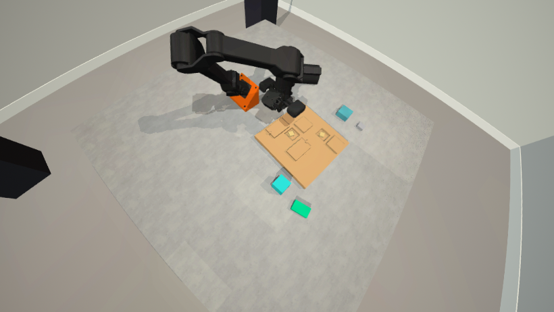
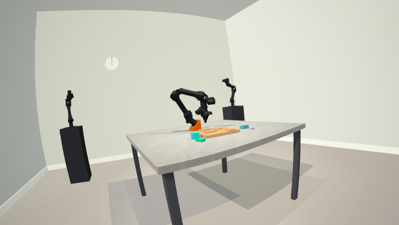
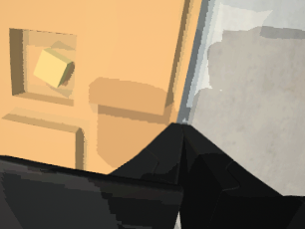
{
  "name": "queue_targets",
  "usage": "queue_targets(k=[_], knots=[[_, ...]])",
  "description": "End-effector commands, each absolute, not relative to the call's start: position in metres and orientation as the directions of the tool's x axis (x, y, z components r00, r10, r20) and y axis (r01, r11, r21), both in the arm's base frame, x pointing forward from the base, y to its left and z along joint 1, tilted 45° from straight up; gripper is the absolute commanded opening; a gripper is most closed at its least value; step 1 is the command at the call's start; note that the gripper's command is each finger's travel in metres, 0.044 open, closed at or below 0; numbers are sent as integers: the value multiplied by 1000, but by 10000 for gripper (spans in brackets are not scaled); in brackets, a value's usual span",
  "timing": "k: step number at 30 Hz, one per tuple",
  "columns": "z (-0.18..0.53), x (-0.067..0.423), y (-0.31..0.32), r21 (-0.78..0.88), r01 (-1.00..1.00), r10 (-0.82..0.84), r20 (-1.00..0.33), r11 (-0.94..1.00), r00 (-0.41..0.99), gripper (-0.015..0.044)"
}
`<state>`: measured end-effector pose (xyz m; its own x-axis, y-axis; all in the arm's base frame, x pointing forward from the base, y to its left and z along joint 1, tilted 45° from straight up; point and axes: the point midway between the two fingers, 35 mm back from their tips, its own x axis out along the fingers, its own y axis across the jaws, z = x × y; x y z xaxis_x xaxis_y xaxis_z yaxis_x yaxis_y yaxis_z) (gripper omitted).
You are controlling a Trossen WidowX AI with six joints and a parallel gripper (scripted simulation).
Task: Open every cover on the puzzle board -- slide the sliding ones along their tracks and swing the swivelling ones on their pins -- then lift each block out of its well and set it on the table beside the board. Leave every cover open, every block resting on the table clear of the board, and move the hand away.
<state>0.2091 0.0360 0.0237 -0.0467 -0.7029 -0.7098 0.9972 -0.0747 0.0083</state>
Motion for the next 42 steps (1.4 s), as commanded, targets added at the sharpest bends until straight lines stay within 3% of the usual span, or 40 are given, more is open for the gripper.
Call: queue_targets(k=[1, 42], knots=[[24, 207, 37, 27, 995, -702, -711, -95, -48, 0], [6, 207, 20, 27, 995, -701, -712, -94, -47, 0]])
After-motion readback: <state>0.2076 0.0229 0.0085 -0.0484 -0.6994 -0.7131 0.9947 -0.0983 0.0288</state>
